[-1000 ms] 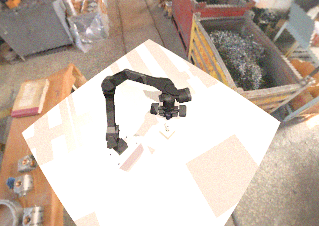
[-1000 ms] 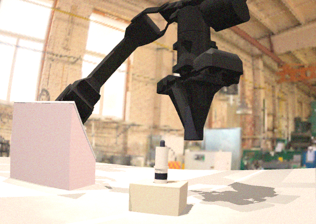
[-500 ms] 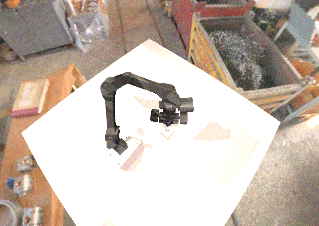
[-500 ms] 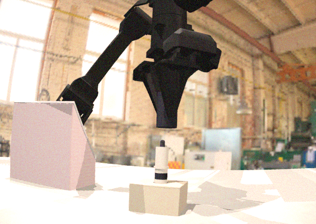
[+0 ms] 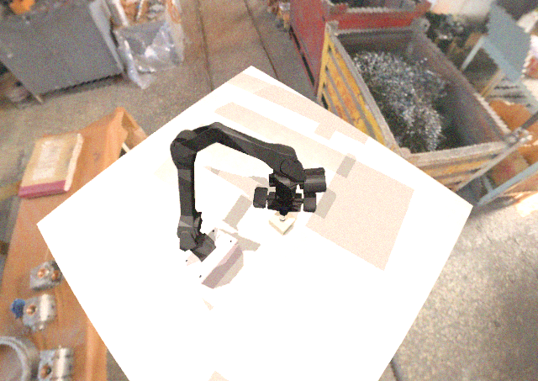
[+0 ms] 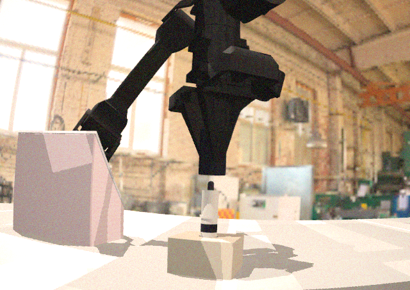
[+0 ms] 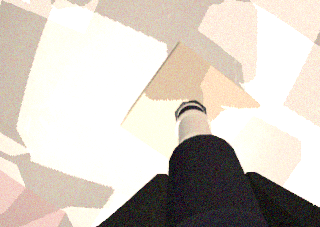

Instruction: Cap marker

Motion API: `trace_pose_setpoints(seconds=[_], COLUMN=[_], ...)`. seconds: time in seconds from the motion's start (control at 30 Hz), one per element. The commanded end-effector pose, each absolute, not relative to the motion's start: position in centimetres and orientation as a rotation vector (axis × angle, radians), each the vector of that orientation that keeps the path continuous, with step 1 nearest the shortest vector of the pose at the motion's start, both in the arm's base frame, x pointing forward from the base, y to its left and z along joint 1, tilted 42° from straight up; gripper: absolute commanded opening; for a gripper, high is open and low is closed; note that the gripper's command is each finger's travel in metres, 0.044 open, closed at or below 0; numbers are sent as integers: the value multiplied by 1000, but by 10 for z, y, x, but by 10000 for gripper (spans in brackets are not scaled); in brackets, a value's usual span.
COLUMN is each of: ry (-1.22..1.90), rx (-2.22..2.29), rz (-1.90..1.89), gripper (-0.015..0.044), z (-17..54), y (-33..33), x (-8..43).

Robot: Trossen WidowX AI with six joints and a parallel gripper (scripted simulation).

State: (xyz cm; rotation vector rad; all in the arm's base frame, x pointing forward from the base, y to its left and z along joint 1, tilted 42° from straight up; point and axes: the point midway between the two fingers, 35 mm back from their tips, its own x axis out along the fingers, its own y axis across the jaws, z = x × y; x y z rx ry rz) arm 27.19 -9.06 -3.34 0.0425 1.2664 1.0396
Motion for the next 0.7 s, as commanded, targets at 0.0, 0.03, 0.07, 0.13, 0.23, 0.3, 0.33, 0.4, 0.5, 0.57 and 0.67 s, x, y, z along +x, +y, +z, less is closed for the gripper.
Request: trace_pose_setpoints(seconds=[0.0,0.03,0.07,0.13,0.23,0.3,0.33,0.4,0.5,0.57,0.67], ry=[1268,1268,1268,1268,1268,1267,1267,1267,1267,1267,1267], rx=[50,50,50,50,50,50,50,50,50,50,51], rz=[1039,1039,1039,1039,1040,1040,1040,1040,1040,1040,1040], gripper=[0,0,0,0,0,0,0,0,0,0,0], z=[-39,-41,-42,-44,-48,-51,-52,-54,-58,-60,-63], y=[-85,-84,-83,-81,-77,-75,-74,-72,-69,-67,-63], x=[271,271,271,271,271,271,270,270,270,269,269])
